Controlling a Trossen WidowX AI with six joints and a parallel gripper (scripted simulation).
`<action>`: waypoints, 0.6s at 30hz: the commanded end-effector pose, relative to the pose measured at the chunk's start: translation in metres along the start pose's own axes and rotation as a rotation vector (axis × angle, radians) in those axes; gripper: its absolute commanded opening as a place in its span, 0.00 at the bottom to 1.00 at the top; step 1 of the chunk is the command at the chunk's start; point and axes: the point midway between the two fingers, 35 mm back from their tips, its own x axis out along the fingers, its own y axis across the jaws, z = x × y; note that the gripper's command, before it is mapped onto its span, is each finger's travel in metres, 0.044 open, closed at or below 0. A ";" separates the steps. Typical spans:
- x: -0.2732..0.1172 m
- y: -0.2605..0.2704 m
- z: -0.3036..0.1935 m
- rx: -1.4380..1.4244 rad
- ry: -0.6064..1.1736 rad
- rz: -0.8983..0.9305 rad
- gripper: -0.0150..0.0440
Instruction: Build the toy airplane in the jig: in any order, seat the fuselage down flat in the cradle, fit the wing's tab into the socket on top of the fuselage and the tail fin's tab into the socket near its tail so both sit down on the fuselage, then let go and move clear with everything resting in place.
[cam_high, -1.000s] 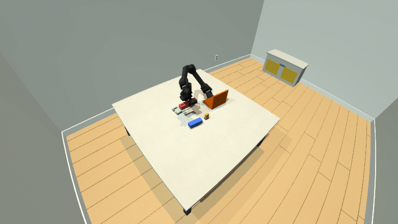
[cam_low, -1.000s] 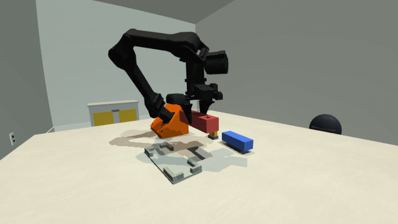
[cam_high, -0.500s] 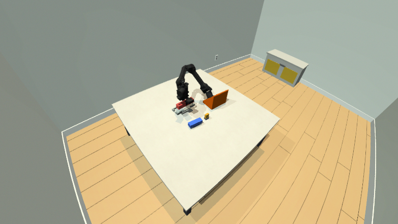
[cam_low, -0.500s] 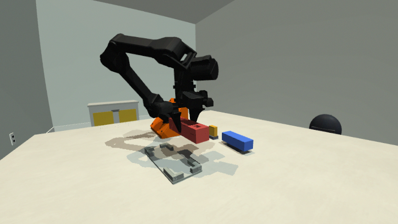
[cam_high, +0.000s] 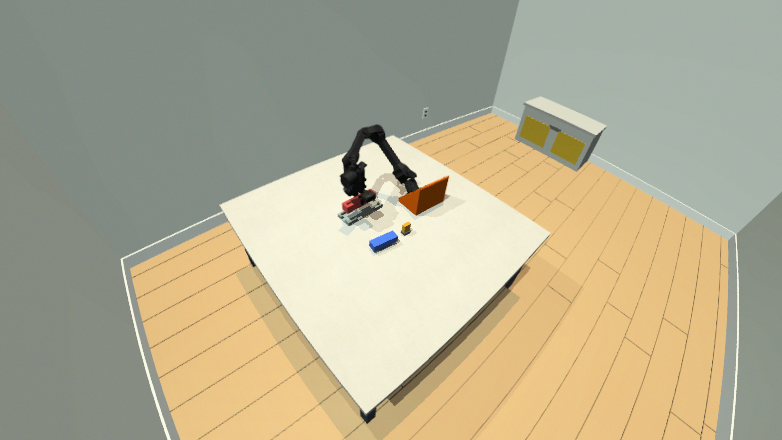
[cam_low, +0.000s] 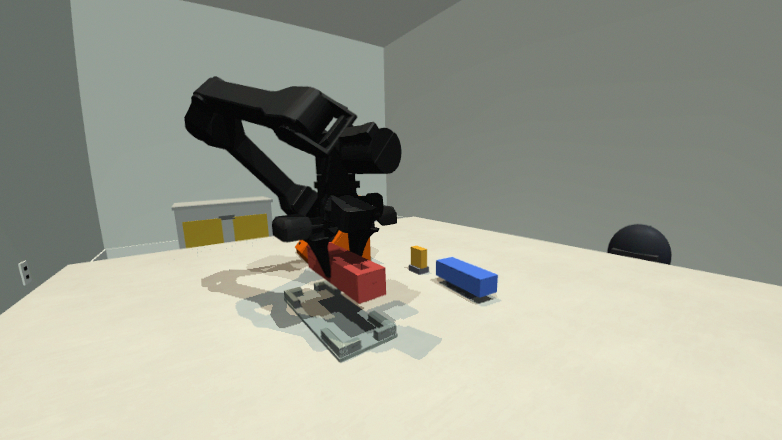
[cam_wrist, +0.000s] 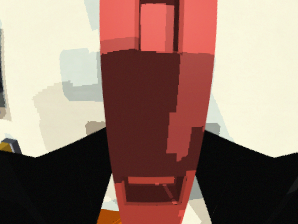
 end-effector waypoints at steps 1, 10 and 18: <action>0.004 -0.014 -0.003 -0.006 -0.005 -0.008 0.25; 0.009 -0.024 -0.007 -0.015 -0.003 -0.015 0.39; 0.009 -0.024 -0.007 -0.015 -0.003 -0.015 0.59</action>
